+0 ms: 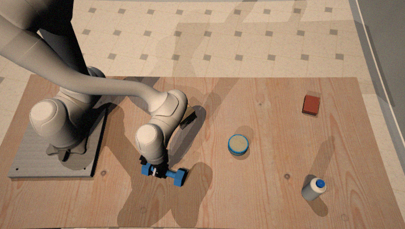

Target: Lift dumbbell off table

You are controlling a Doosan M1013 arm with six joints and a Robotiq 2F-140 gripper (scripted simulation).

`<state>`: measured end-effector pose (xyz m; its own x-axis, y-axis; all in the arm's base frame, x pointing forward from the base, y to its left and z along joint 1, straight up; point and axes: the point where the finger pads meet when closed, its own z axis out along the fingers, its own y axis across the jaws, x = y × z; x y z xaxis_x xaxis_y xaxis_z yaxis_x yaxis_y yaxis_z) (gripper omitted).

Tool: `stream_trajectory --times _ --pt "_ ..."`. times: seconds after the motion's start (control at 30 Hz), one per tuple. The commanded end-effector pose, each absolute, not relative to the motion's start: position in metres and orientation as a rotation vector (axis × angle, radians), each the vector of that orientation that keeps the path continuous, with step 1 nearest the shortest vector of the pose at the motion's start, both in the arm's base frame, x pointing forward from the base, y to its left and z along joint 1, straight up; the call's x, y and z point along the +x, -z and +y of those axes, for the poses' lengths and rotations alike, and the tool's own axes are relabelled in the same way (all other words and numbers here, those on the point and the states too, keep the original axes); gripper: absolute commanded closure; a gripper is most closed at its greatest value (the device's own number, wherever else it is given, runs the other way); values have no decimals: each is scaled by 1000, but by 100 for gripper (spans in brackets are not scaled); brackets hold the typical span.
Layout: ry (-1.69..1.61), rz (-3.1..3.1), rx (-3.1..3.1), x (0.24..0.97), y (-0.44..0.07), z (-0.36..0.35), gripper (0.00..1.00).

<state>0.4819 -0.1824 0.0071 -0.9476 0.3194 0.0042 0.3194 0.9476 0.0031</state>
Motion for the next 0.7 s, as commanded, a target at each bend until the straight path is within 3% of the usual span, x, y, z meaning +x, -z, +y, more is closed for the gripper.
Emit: stream_trajectory --times 0.0,0.67 --pt "6 -3097 -508 482 -8 -182 90" --pt "6 -3098 -508 483 -29 -183 90"
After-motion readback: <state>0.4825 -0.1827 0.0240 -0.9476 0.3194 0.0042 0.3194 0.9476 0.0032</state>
